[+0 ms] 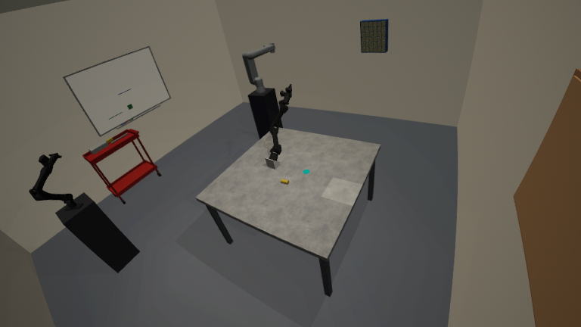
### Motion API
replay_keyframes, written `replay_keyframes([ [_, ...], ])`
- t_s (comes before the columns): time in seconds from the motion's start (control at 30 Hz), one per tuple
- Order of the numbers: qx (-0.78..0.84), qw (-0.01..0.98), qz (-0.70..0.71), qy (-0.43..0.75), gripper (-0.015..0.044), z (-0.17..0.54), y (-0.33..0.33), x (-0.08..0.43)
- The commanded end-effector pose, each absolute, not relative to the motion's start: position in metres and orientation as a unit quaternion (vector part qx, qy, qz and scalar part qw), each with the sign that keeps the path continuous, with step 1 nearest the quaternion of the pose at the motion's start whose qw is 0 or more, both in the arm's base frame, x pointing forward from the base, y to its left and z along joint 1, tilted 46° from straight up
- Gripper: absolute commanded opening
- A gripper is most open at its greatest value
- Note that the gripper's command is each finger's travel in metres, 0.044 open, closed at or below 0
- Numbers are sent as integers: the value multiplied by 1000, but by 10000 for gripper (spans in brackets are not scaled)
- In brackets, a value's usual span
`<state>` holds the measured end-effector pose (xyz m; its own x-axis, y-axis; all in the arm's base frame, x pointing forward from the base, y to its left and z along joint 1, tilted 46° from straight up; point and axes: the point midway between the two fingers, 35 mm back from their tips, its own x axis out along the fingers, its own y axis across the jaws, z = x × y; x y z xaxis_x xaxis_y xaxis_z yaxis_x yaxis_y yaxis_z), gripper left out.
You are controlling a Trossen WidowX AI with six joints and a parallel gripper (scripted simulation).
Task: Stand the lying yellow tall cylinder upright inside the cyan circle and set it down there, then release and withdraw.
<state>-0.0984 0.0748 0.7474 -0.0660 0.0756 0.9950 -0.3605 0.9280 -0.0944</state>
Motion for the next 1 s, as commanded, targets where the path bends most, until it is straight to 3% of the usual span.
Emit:
replay_keyframes([
  [0.0,102,712,115,-685,309,753,49,-57],
  [0.47,90,831,-56,-546,309,737,-53,90],
  [0.97,65,918,-189,-343,309,660,-161,222],
])
